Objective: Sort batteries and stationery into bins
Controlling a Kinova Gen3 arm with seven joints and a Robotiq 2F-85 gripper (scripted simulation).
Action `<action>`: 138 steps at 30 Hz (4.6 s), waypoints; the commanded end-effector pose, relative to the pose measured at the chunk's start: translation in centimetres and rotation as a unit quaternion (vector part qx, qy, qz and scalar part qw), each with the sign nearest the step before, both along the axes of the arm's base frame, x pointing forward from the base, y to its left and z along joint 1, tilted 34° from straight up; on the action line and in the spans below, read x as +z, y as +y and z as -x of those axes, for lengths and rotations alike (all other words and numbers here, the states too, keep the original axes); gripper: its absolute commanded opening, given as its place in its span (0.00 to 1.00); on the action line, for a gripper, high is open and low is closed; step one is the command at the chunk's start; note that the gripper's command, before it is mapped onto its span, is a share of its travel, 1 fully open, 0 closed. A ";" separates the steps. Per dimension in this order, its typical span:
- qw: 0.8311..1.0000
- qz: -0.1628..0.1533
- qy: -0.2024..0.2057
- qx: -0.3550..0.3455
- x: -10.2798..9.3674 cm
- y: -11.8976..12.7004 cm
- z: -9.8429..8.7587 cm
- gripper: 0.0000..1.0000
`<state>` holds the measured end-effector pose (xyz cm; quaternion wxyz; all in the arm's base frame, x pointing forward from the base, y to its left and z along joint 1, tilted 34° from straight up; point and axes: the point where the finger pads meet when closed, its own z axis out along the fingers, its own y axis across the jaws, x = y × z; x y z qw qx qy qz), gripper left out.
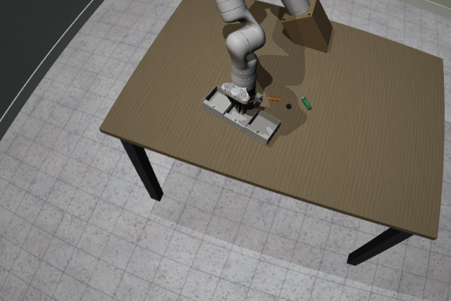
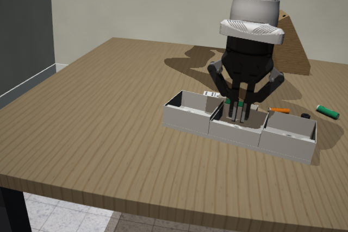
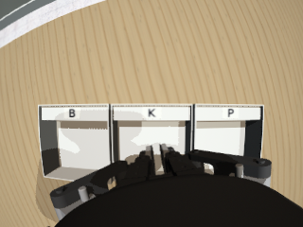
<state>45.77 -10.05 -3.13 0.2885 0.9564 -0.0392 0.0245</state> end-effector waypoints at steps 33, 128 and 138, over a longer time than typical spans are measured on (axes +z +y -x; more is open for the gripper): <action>1.000 0.000 0.001 0.000 -0.1 0.0 0.0 0.09; 1.000 0.000 0.001 0.000 -4.0 7.2 -1.8 0.09; 1.000 0.000 0.001 0.000 -4.6 6.9 -1.9 0.09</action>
